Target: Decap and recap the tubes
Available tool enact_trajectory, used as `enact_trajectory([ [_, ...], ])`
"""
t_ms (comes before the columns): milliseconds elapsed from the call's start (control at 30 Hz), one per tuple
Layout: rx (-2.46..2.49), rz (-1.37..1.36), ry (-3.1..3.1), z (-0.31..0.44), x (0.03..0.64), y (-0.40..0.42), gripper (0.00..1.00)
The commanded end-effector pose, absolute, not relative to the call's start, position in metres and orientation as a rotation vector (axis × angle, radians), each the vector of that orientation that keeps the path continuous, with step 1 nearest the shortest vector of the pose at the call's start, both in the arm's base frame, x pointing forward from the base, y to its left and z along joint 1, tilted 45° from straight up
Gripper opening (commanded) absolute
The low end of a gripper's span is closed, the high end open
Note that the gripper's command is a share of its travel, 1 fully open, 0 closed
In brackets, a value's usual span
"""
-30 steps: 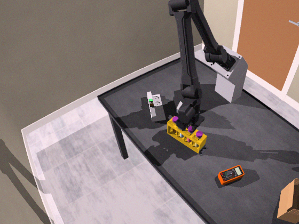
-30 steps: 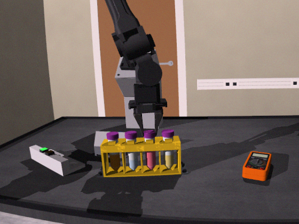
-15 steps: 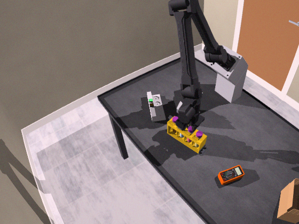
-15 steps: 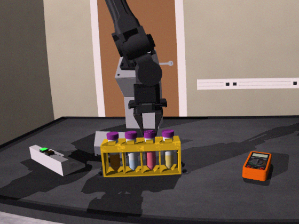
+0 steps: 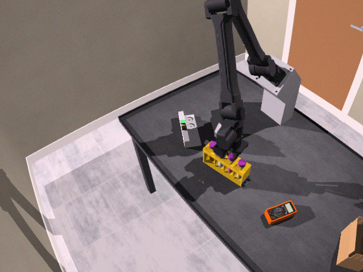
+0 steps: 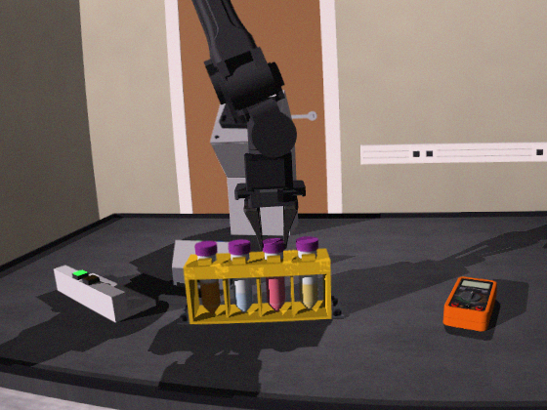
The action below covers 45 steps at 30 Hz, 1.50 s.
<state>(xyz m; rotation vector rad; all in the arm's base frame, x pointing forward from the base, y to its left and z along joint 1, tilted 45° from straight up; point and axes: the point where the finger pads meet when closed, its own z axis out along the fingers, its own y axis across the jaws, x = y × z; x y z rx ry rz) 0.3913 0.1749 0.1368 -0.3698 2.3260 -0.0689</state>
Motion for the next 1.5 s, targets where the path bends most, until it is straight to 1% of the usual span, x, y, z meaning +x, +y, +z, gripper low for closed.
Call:
enact_trajectory([
  [0, -0.176, 0.014, 2.318, 0.150, 0.401, 0.176, 0.00],
  [100, -0.176, 0.014, 2.318, 0.150, 0.401, 0.176, 0.00],
  [133, -0.176, 0.014, 2.318, 0.150, 0.401, 0.176, 0.49],
  [633, -0.204, 0.007, 2.328, 0.145, 0.396, 0.177, 0.49],
  [967, -0.203, 0.018, 2.323, 0.171, 0.370, 0.178, 0.49],
  [1300, -0.198, 0.029, 2.309, 0.190, 0.363, 0.180, 0.49],
  [1333, -0.080, 0.052, 2.336, 0.172, 0.358, 0.160, 0.00],
  [1400, 0.117, 0.143, 2.326, 0.167, 0.353, 0.148, 0.00],
  [1467, 0.143, 0.153, 2.325, 0.159, 0.347, 0.135, 0.00],
])
